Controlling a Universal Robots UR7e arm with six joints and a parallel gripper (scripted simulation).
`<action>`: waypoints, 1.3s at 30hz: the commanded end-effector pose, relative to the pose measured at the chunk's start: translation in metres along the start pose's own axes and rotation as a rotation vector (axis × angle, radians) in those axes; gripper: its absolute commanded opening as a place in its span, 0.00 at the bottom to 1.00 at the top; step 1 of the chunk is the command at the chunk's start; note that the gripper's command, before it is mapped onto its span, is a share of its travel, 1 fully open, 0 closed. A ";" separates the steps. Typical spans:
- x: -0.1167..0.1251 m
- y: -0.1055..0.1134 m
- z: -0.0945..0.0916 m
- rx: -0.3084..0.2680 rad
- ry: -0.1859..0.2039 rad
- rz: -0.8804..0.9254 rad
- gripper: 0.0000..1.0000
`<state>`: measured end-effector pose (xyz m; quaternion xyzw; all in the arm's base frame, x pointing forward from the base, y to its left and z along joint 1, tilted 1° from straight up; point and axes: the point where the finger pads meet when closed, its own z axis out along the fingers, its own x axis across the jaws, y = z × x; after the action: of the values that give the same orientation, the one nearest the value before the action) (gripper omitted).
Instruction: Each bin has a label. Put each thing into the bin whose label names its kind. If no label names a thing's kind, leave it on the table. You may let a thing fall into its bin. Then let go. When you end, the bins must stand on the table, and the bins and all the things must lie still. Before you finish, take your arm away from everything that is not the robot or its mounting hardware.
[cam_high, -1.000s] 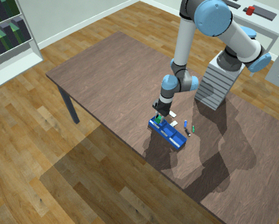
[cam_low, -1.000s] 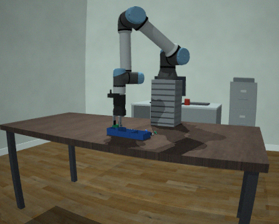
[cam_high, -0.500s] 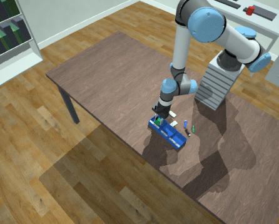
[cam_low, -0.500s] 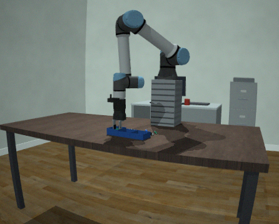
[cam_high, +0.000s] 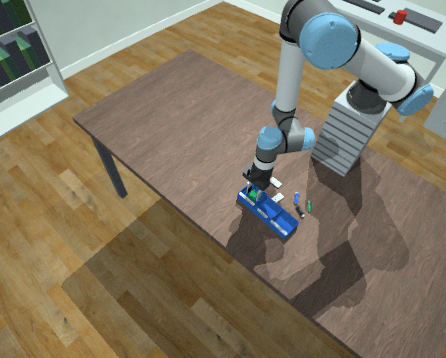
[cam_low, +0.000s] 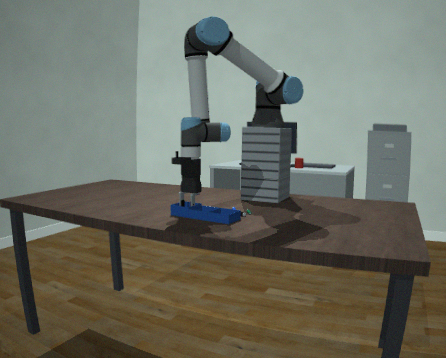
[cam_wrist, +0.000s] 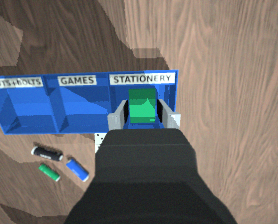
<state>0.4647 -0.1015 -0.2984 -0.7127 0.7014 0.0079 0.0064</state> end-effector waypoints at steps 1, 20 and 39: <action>0.000 -0.001 -0.001 0.001 0.001 0.000 0.87; 0.000 -0.001 -0.007 0.001 0.001 0.000 0.87; 0.000 -0.001 -0.030 0.001 0.001 0.000 0.87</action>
<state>0.4648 -0.1020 -0.2737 -0.7127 0.7014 0.0079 0.0064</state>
